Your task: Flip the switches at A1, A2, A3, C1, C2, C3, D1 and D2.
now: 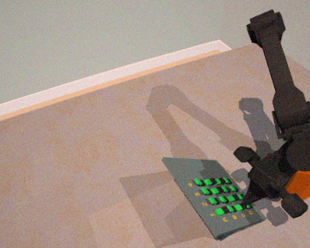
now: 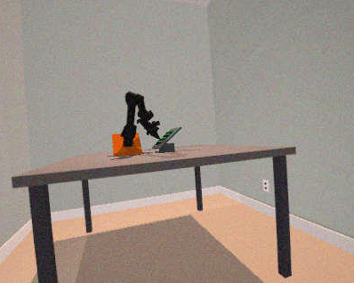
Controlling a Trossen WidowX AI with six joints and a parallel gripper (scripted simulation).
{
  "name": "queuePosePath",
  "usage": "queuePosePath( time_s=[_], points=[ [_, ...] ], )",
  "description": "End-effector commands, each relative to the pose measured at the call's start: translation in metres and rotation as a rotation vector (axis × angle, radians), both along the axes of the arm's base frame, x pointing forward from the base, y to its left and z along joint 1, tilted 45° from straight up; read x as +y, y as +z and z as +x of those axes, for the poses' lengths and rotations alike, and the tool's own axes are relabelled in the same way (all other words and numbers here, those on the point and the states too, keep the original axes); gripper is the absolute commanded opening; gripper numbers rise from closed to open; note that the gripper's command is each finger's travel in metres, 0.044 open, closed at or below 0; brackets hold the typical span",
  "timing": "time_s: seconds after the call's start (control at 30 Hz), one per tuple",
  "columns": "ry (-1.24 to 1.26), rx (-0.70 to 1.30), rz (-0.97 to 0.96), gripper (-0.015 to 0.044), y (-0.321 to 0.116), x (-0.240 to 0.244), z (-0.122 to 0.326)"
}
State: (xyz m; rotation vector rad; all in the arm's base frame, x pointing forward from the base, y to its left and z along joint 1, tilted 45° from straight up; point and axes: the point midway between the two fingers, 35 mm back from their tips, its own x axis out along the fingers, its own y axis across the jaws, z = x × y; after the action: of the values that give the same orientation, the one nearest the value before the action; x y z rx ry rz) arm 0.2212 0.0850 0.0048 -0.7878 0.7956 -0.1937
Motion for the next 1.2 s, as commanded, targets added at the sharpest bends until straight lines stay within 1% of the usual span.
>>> queuePosePath(
  time_s=[0.0, 1.17],
  points=[
    [0.003, 0.007, -0.006, 0.0, -0.0014, -0.0014, -0.0006],
    [0.003, 0.007, -0.006, 0.0, -0.0041, -0.0036, 0.0026]
  ],
)
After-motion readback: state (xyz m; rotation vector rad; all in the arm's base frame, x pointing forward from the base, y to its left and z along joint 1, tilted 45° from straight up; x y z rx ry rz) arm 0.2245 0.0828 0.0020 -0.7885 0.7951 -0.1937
